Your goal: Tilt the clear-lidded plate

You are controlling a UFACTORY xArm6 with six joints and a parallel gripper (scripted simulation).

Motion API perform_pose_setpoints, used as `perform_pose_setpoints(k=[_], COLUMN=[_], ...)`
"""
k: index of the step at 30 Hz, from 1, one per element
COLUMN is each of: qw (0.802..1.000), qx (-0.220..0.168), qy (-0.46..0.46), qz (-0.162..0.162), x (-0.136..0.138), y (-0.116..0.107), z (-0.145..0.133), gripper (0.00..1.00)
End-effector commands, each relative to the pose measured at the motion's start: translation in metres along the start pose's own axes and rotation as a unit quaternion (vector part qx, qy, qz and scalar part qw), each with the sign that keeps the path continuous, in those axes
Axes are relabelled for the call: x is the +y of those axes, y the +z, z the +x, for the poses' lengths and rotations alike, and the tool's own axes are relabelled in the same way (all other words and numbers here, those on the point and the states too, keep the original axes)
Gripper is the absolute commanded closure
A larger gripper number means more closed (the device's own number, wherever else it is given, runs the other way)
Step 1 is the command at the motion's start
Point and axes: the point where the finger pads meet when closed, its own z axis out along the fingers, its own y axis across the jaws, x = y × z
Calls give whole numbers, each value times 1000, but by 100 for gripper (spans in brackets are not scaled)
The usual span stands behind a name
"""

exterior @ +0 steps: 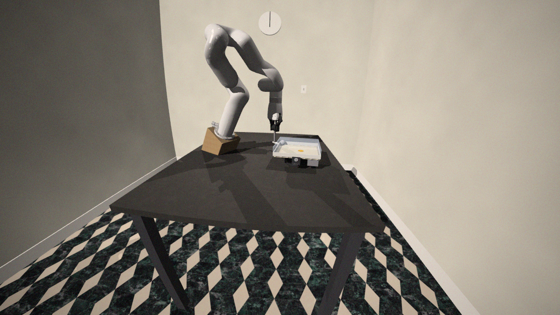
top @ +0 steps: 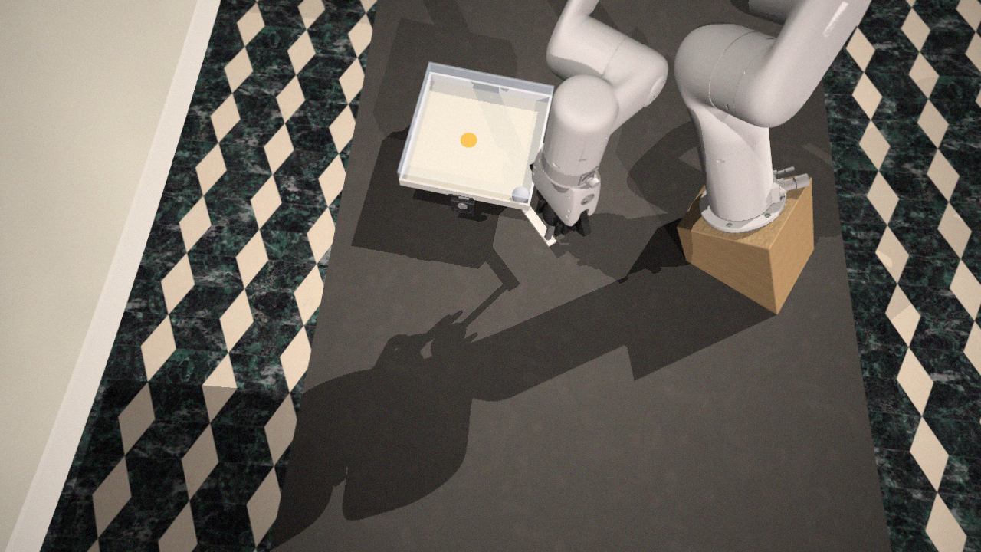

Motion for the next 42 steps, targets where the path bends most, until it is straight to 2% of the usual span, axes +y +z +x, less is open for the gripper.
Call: perform_pose_setpoints(k=[1, 42], qw=[1000, 1000], qx=[1, 1], qy=[1, 1], qz=[0, 0], x=[0, 1], y=[-1, -2], z=[1, 1], gripper=[100, 100])
